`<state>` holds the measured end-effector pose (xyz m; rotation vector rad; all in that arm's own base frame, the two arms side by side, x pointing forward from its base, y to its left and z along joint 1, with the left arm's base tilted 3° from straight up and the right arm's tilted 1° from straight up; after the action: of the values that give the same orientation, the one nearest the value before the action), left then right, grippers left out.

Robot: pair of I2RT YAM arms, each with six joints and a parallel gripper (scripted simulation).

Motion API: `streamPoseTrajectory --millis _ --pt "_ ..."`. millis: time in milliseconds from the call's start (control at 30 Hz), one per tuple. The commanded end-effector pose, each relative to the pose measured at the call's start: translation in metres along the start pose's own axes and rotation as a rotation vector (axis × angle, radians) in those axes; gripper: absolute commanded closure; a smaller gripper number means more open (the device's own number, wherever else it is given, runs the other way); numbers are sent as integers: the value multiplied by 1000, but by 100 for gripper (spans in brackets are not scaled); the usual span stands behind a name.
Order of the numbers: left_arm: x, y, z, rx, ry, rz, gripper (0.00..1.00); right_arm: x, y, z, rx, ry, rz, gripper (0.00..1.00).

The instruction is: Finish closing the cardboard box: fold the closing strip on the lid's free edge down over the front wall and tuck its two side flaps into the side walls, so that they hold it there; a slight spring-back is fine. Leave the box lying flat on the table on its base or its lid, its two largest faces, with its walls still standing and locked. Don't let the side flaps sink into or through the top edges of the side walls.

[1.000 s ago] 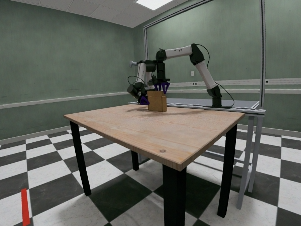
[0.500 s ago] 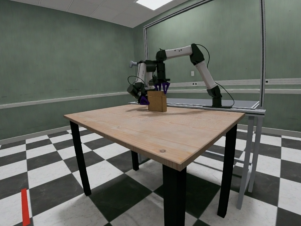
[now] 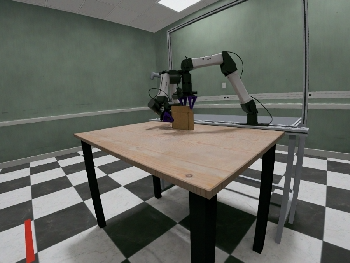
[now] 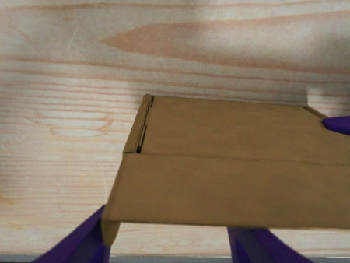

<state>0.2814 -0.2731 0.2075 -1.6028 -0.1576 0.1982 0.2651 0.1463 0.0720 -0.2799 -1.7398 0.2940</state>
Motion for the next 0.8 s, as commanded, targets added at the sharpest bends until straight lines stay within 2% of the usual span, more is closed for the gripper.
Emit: streamPoseTrajectory --millis 0,767 --pt "4 2 -3 12 -19 6 46 3 0 -3 -7 -17 -6 55" --pt "4 2 -10 4 -29 1 46 3 0 -3 -7 -17 -6 55"
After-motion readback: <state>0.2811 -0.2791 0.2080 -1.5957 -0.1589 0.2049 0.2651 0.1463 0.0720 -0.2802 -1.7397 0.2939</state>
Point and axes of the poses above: on each arm, the point where the finger pads meet when closed, its own y axis out along the fingers, its own z axis across the jaws, x = y × z, the point moved 8 cm from there along -y, back along the fingers, and after that the axes turned 11 degrees about -y, right-handed, at the moved point
